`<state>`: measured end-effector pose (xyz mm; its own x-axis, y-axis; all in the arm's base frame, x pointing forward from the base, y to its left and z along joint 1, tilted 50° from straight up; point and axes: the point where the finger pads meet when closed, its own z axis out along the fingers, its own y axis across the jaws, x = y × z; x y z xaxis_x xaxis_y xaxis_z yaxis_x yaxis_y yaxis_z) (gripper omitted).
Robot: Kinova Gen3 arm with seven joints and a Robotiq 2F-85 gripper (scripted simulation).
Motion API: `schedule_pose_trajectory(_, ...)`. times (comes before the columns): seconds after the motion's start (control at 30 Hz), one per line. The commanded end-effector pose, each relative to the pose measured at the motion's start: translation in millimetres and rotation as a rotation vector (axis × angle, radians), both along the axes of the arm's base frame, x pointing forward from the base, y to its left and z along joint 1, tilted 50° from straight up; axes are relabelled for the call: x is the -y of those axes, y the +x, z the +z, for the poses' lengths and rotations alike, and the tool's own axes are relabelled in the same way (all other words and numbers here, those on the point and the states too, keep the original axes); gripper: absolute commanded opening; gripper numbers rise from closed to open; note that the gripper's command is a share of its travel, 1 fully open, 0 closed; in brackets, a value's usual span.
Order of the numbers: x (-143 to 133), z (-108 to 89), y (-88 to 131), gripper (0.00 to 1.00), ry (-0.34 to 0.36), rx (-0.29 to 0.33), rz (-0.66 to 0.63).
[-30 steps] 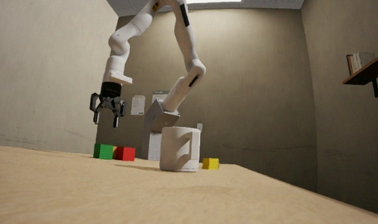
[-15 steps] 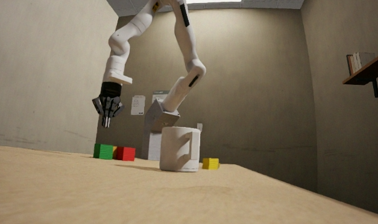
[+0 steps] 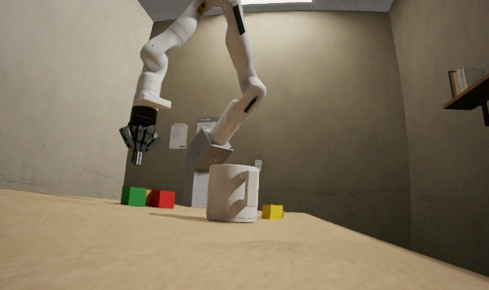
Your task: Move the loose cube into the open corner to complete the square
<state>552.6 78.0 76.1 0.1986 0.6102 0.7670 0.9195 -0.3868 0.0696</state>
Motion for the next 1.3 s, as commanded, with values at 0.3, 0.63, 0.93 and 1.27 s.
schedule_pose_trajectory(0.3,1.0,0.4,0.4,0.10,0.000,-0.001,-0.003)
schedule_pose_trajectory(0.63,1.1,0.2,0.6,0.10,0.007,-0.015,-0.016)
schedule_pose_trajectory(0.93,1.6,-0.4,1.2,0.10,0.028,-0.058,-0.055)
schedule_pose_trajectory(1.27,2.3,-1.3,2.3,0.10,0.062,-0.128,-0.118)
